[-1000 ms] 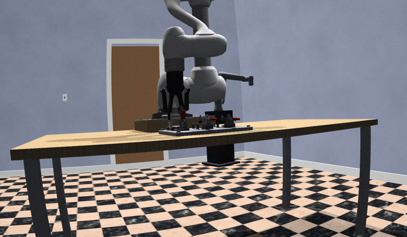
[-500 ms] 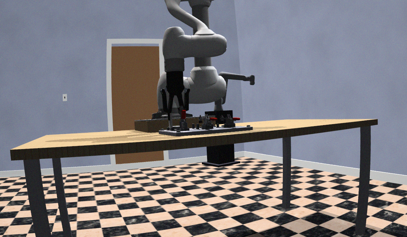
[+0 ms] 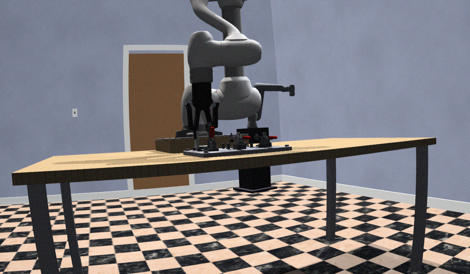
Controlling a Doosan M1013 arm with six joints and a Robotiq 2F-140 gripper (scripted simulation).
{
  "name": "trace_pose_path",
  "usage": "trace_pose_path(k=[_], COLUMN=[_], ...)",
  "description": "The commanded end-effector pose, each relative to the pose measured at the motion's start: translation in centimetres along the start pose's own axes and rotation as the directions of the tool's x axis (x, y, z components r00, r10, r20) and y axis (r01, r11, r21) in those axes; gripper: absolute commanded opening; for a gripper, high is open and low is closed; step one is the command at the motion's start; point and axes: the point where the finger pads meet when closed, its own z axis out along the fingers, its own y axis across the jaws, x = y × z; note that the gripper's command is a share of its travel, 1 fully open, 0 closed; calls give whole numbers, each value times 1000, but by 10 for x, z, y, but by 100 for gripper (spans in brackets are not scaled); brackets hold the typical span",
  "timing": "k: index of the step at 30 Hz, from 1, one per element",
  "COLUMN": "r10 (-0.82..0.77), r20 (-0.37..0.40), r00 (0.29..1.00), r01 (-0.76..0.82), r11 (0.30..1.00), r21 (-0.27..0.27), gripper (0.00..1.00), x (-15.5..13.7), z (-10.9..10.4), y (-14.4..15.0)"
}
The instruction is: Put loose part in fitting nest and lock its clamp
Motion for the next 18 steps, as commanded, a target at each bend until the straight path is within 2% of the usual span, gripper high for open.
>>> trace_pose_path(k=[1, 18], r10=[1, 1], r20=[-1, -1], r00=[1000, 1000], r01=[-1, -1], r11=[1000, 1000], r21=[0, 0], gripper=[10, 10], x=[1, -1], z=[1, 2], y=[2, 1])
